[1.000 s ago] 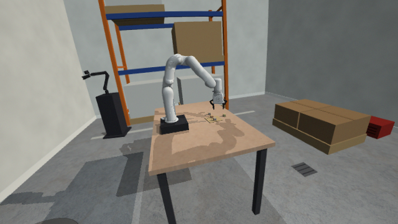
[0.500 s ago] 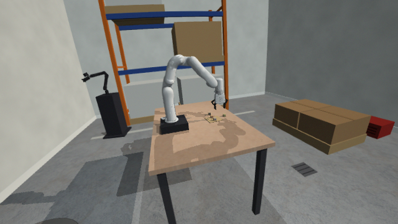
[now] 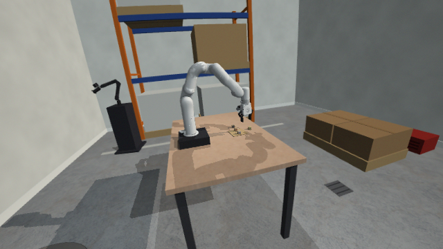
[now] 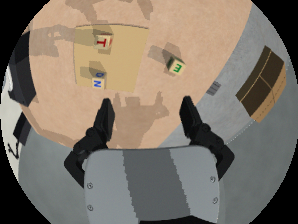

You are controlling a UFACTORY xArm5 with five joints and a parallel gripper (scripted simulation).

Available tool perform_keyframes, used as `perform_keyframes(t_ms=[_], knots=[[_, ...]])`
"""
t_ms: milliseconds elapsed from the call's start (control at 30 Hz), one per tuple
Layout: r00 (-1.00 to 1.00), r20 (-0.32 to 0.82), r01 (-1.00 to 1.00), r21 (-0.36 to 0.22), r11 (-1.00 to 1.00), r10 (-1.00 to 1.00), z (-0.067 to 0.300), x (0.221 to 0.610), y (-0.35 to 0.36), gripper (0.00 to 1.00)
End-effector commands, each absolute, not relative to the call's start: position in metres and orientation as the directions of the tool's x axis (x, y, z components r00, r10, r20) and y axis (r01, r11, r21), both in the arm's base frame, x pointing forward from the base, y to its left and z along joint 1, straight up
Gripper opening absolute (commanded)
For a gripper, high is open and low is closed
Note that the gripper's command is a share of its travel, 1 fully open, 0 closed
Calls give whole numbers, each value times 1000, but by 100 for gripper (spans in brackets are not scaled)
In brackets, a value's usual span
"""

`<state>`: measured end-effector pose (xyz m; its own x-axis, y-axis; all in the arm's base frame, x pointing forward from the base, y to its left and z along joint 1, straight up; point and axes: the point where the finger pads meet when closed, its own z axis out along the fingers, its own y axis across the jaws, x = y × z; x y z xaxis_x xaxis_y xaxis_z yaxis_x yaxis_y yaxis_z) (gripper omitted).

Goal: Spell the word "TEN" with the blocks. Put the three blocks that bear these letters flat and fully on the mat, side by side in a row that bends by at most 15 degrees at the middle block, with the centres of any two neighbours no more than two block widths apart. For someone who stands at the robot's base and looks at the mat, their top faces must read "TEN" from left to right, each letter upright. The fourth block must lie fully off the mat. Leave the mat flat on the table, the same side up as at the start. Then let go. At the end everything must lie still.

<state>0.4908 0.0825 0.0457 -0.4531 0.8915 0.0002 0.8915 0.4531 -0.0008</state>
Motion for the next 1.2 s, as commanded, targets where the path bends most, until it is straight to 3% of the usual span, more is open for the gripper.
perform_keyframes(t_ms=[0,633,1167], knots=[[-572,0,820,1,572,820,46,497,87,100],[-897,-1,442,1,897,442,43,515,102,100],[-999,-1,38,0,999,38,39,529,116,100]])
